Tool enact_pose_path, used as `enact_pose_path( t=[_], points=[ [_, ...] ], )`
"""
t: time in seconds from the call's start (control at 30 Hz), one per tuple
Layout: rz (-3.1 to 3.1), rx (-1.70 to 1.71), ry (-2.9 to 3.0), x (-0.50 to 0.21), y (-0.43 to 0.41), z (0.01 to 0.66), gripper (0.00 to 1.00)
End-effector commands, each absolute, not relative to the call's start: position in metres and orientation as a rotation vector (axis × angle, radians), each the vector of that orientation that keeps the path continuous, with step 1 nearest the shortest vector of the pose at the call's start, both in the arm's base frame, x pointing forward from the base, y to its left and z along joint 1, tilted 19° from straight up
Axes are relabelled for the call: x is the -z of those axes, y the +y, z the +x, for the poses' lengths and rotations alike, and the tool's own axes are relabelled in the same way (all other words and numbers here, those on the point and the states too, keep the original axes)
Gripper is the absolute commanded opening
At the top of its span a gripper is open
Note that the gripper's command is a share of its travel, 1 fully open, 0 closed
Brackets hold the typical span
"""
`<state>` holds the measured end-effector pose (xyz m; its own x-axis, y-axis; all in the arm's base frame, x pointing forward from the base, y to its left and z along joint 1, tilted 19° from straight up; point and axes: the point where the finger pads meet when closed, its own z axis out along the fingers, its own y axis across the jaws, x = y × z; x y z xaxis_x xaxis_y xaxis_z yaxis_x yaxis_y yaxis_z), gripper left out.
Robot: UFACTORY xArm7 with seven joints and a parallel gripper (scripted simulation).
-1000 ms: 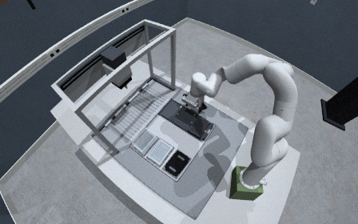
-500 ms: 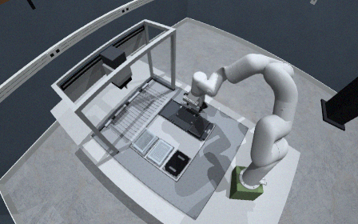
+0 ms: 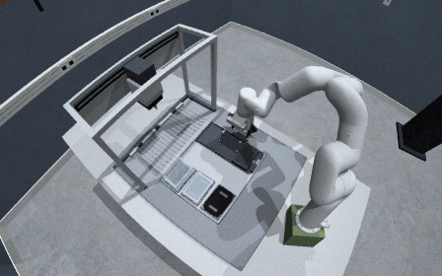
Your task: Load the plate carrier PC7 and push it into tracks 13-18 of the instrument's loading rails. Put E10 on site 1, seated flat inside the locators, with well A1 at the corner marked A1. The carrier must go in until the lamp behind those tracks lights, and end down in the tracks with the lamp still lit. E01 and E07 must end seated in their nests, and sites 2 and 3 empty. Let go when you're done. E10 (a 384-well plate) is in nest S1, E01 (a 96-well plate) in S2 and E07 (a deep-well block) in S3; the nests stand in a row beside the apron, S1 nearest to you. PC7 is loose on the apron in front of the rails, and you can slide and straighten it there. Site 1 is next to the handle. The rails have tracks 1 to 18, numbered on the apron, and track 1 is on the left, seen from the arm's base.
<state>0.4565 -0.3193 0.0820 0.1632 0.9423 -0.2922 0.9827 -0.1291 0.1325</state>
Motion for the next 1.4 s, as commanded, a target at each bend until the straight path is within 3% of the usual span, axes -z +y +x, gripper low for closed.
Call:
enact_pose_path(
  t=[0.0, 1.37],
  points=[
    [2.148, 0.194, 1.849, -0.085, -0.322, 0.458, 1.00],
    [2.148, 0.194, 1.848, -0.114, -0.320, 0.454, 1.00]
  ],
)
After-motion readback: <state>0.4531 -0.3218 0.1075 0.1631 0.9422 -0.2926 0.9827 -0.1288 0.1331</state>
